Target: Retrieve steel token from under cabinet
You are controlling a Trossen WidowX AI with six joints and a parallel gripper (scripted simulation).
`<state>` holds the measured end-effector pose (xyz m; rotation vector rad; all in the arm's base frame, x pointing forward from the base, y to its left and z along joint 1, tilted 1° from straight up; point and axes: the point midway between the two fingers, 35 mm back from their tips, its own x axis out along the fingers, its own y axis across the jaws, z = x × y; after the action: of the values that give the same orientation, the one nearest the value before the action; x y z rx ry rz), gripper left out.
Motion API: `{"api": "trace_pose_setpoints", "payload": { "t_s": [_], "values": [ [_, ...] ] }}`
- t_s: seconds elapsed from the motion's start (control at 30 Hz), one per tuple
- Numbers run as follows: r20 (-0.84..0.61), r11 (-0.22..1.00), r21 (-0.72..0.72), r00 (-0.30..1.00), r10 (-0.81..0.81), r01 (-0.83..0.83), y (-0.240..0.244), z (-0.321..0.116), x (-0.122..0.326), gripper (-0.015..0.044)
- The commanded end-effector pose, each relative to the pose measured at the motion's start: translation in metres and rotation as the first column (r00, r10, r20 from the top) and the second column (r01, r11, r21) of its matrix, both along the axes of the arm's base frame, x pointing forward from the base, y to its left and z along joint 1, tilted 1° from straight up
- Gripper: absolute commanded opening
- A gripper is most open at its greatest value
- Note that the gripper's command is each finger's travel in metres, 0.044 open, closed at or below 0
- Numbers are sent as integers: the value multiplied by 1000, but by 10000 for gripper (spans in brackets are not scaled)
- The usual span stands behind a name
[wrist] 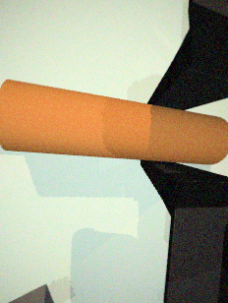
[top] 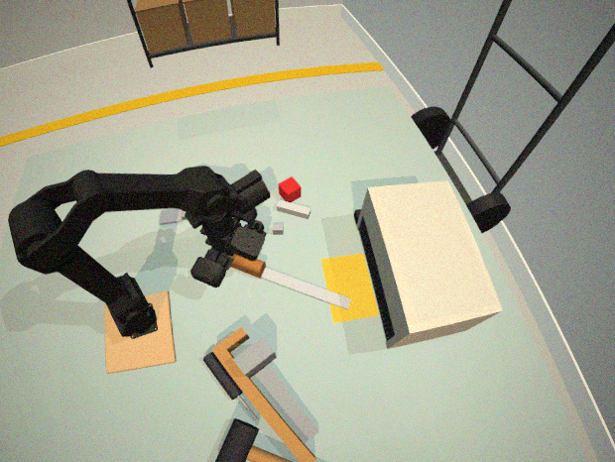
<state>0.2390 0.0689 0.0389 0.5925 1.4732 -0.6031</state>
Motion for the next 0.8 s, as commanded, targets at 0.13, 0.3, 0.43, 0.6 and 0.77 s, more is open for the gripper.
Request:
{"api": "trace_pose_setpoints", "payload": {
  "t_s": [0.13, 0.3, 0.43, 0.6, 0.77],
  "values": [
    [2, 998, -1, 998, 70, -70, 0, 1, 1, 0],
    [1, 994, -1, 994, 109, -109, 0, 1, 1, 0],
    [1, 990, -1, 990, 140, -140, 0, 1, 1, 0],
    [0, 984, -2, 984, 179, -179, 0, 1, 1, 0],
    [0, 976, -2, 976, 217, -217, 0, 1, 1, 0]
  ]
}}
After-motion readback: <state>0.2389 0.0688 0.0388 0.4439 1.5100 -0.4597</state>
